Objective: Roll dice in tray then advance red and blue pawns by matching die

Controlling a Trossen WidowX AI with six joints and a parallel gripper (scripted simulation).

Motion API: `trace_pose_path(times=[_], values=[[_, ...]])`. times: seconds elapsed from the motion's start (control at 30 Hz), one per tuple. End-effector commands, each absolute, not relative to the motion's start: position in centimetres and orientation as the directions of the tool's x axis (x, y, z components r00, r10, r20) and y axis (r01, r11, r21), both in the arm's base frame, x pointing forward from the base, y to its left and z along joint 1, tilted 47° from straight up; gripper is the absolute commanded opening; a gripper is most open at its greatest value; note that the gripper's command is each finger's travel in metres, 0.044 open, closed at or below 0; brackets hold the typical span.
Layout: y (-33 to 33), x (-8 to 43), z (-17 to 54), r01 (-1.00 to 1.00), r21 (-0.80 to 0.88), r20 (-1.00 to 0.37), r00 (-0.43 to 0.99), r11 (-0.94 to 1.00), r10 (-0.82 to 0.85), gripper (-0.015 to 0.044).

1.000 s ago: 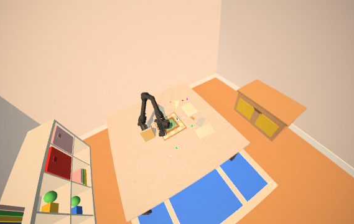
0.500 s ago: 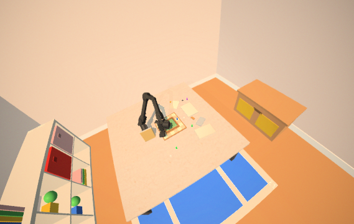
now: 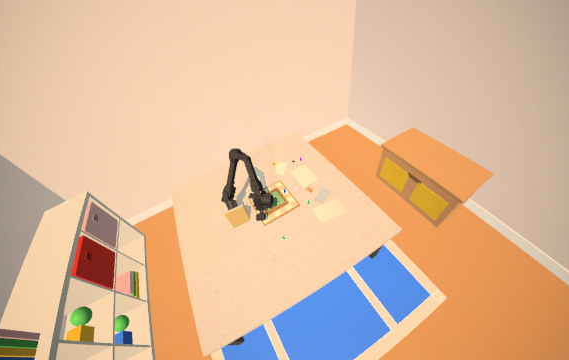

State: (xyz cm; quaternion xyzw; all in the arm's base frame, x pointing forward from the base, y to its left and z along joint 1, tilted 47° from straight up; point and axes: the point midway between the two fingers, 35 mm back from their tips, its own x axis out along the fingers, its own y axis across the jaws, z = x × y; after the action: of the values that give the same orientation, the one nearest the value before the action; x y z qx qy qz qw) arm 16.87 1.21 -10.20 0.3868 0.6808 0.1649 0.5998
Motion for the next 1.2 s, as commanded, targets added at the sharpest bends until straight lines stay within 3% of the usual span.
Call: trace_pose_path(times=[0.0, 0.03, 0.3, 0.6, 0.97, 1.17], values=[[1.0, 16.9, -10.0, 0.326, 0.688, -0.69, 0.019, 0.648, 0.723, 0.042], [0.4, 16.9, -9.5, 0.328, 0.687, -0.691, 0.019, 0.648, 0.723, 0.044], [-2.2, 16.6, -6.9, 0.335, 0.69, -0.686, 0.018, 0.642, 0.727, 0.044], [-2.6, 23.6, -5.4, 0.153, 0.689, -0.718, 0.012, 0.709, 0.696, 0.0204], [3.5, 37.7, 1.3, -0.342, 0.674, -0.69, 0.027, 0.655, 0.723, 0.02], [4.7, 38.8, 2.1, -0.403, 0.663, -0.681, 0.025, 0.631, 0.732, 0.02]])
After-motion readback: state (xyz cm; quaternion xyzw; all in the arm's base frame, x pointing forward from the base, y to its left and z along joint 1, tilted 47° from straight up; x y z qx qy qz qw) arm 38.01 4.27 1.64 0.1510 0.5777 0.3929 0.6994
